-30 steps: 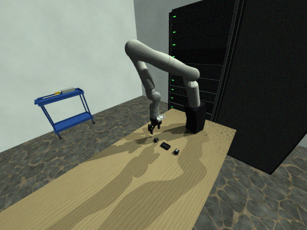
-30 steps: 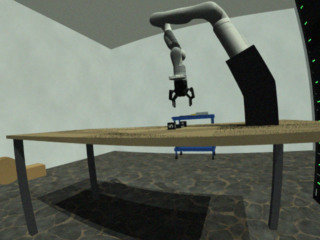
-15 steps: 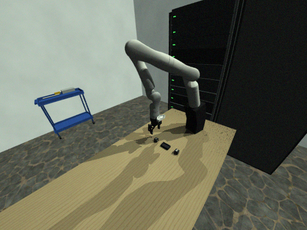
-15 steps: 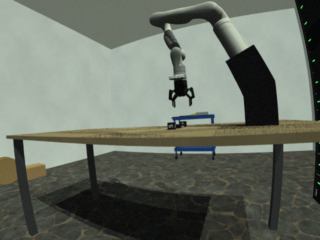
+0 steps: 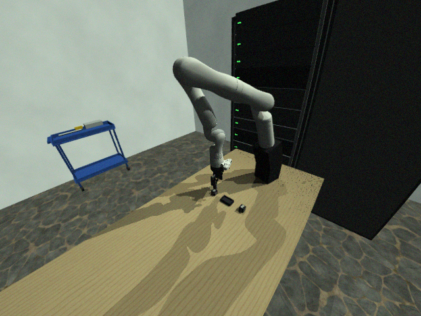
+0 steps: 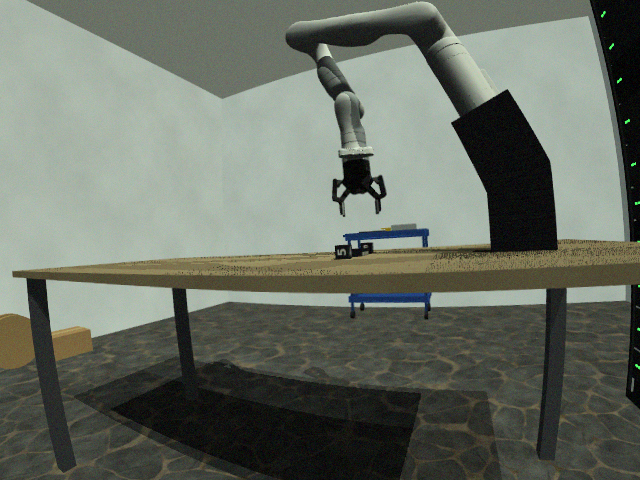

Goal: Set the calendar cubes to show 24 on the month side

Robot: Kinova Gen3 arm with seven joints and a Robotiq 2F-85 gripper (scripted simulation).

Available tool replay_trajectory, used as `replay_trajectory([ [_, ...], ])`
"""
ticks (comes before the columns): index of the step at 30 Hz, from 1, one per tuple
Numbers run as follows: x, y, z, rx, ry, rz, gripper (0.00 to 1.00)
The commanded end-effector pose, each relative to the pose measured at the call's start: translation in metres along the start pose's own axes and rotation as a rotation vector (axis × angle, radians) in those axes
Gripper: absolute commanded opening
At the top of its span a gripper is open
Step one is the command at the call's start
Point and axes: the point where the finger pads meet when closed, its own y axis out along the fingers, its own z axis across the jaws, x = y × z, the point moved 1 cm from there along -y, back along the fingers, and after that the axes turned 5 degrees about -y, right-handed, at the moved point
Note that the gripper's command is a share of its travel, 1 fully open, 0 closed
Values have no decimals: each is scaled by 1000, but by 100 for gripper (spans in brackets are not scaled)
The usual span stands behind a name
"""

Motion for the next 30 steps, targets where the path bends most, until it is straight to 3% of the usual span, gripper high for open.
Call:
replay_trajectory([
  [1,-25,4,14,1,-145,5,100],
  [8,-64,8,31,-5,-444,9,100],
  [12,-72,8,34,-6,-508,9,100],
  [26,-142,6,59,-1,-1101,-18,100],
  [30,-150,5,62,1,-1167,-24,100],
])
